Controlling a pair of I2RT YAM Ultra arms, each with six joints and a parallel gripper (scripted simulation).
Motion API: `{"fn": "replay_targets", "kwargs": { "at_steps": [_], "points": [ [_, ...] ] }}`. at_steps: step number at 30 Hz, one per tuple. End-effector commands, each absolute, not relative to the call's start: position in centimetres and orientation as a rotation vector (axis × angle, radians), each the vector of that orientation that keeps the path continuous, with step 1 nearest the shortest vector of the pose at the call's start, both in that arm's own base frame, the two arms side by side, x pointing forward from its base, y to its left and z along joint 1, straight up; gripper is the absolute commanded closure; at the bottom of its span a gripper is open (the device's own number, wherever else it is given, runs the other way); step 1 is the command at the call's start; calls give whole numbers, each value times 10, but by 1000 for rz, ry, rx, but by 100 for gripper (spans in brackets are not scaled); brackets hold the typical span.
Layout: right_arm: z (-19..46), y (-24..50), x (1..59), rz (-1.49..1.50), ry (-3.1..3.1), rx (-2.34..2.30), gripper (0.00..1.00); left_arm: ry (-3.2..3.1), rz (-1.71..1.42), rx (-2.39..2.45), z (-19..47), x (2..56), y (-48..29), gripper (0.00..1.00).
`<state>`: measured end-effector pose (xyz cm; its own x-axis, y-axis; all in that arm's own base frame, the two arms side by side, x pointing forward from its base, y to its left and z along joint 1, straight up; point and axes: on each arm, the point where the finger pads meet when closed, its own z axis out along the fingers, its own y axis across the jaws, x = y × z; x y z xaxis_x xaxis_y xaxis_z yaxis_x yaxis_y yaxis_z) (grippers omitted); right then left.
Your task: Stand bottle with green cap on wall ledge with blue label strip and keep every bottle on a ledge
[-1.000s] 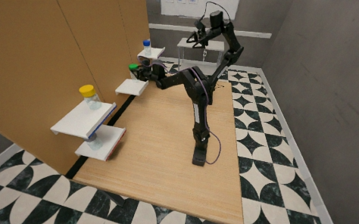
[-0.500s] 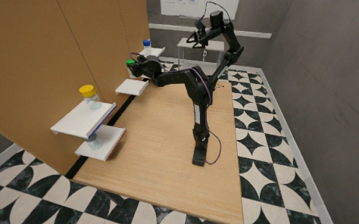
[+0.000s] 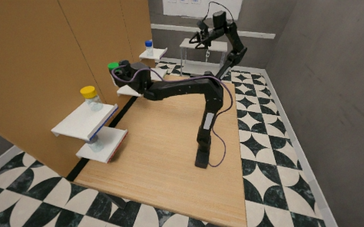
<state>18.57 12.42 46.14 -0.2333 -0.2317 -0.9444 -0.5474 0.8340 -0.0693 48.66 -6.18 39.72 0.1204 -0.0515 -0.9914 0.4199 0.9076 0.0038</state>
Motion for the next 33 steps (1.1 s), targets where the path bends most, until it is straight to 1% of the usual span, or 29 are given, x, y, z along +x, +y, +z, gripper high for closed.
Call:
{"fn": "replay_targets", "kwargs": {
  "at_steps": [1, 5, 10, 12, 20, 29, 33],
  "points": [
    [462, 126, 187, 333, 1827, -591, 11, 1337, -435, 397, 425, 453, -36, 50],
    [462, 126, 187, 333, 1827, -591, 11, 1351, -378, 386, 426, 437, 12, 50],
    [462, 126, 187, 333, 1827, -591, 11, 1395, -292, 333, 417, 430, 75, 50],
    [462, 126, 187, 333, 1827, -591, 11, 1395, -292, 333, 417, 430, 75, 50],
    [462, 126, 187, 333, 1827, -591, 11, 1448, -189, 217, 404, 416, 153, 50],
    [462, 126, 187, 333, 1827, -591, 11, 1453, -134, 161, 404, 413, 173, 50],
    [462, 126, 187, 333, 1827, -591, 11, 1485, -37, 46, 393, 414, 184, 50]
  ]
}}
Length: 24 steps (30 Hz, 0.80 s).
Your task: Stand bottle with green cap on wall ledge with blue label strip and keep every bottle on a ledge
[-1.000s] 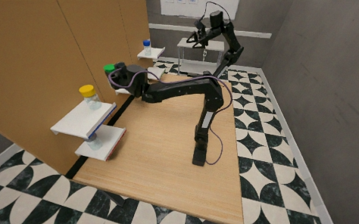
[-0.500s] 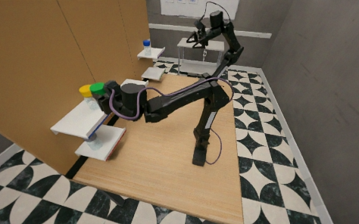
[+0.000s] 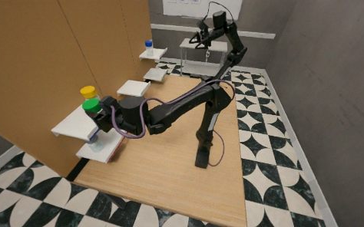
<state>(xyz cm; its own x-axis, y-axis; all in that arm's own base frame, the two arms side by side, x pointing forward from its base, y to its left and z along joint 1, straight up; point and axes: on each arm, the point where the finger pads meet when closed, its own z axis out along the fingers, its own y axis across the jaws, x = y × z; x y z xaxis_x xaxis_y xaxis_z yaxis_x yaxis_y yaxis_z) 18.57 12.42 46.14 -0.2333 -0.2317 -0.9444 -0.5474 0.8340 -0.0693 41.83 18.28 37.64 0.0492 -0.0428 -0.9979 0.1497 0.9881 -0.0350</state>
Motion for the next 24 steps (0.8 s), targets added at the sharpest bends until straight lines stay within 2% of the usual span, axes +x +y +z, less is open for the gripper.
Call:
{"fn": "replay_targets", "kwargs": {
  "at_steps": [1, 9, 24],
  "points": [
    [462, 126, 187, 333, 1827, -591, 11, 1487, -3, 14, 393, 414, 186, 50],
    [462, 126, 187, 333, 1827, -591, 11, 1459, 183, -129, 406, 408, 177, 50],
    [462, 126, 187, 333, 1827, -591, 11, 1464, 175, -124, 398, 410, 165, 50]
  ]
}}
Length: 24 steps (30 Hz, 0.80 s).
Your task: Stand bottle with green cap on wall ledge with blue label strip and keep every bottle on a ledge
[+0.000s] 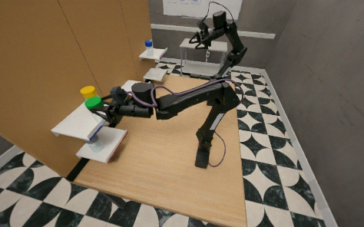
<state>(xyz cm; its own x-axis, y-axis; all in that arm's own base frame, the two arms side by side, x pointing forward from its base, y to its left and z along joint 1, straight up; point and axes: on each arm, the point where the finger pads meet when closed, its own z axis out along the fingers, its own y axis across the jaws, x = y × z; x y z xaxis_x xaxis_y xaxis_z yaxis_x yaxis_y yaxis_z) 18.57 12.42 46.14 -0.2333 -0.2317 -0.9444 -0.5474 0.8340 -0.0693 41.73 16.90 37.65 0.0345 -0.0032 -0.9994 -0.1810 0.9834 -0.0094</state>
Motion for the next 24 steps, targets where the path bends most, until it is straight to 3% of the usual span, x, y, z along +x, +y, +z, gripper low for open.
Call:
{"fn": "replay_targets", "kwargs": {
  "at_steps": [1, 24],
  "points": [
    [462, 126, 187, 333, 1827, -591, 11, 1454, 178, -121, 404, 410, 165, 50],
    [462, 126, 187, 333, 1827, -591, 11, 1428, 195, -124, 437, 403, 166, 50]
  ]
}}
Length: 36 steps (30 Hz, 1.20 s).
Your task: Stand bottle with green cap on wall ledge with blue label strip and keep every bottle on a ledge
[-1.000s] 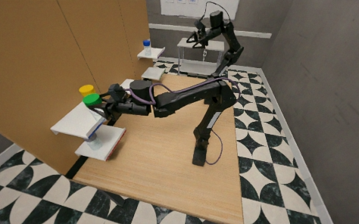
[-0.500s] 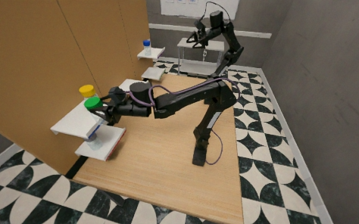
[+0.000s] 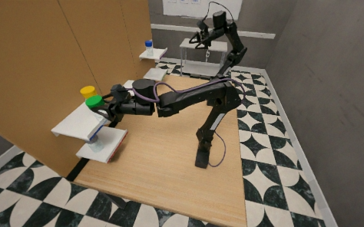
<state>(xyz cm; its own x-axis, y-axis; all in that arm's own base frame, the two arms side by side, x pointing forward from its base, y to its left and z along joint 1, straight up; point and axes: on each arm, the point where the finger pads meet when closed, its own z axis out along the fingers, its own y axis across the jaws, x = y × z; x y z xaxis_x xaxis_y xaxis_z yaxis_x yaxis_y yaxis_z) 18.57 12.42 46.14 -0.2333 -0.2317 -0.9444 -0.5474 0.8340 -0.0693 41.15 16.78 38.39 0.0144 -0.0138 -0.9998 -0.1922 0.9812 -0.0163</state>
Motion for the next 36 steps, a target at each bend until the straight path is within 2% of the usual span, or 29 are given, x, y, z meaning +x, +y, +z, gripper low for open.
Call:
{"fn": "replay_targets", "kwargs": {
  "at_steps": [1, 27, 36],
  "points": [
    [462, 126, 187, 333, 1827, -591, 11, 1434, 194, -127, 434, 406, 168, 50],
    [462, 126, 187, 333, 1827, -591, 11, 1362, 213, -97, 444, 484, 181, 50],
    [462, 126, 187, 333, 1827, -591, 11, 1354, 209, -90, 448, 488, 181, 50]
  ]
}}
